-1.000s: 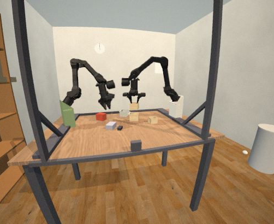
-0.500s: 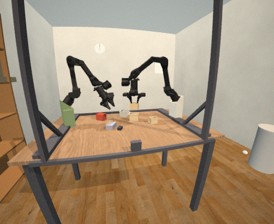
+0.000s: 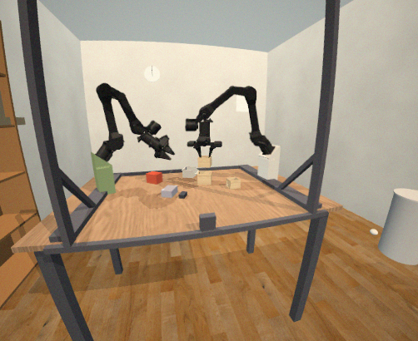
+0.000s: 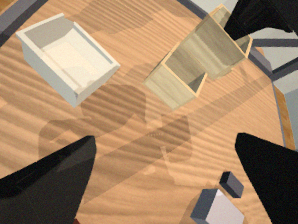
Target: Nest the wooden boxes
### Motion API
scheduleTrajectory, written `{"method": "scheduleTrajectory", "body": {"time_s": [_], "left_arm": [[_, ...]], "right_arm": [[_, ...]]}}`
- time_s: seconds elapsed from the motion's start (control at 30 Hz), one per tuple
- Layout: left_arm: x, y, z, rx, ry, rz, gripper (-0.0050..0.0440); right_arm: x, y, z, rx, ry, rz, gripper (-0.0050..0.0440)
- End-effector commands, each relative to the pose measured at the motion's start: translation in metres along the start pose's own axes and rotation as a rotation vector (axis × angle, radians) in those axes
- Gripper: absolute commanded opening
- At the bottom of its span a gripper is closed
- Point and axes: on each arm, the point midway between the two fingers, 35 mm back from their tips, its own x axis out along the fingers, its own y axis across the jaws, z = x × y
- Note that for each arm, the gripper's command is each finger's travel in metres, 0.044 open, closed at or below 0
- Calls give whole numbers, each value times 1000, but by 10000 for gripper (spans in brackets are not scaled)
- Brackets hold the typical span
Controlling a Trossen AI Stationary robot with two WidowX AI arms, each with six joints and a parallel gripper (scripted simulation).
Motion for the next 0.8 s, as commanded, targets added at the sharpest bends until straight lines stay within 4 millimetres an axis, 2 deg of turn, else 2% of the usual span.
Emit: {"method": "scheduleTrajectory", "body": {"time_s": [0.0, 0.33, 0.77], "left_arm": [[-11, 2, 10, 61, -81, -41, 400], [-40, 5, 17, 264, -201, -82, 400], [-68, 1, 8, 501, -243, -114, 400]], "right_arm": [[-7, -5, 3, -5, 0, -25, 295], [-7, -5, 3, -5, 0, -25, 295], [-7, -5, 3, -5, 0, -25, 295]]}}
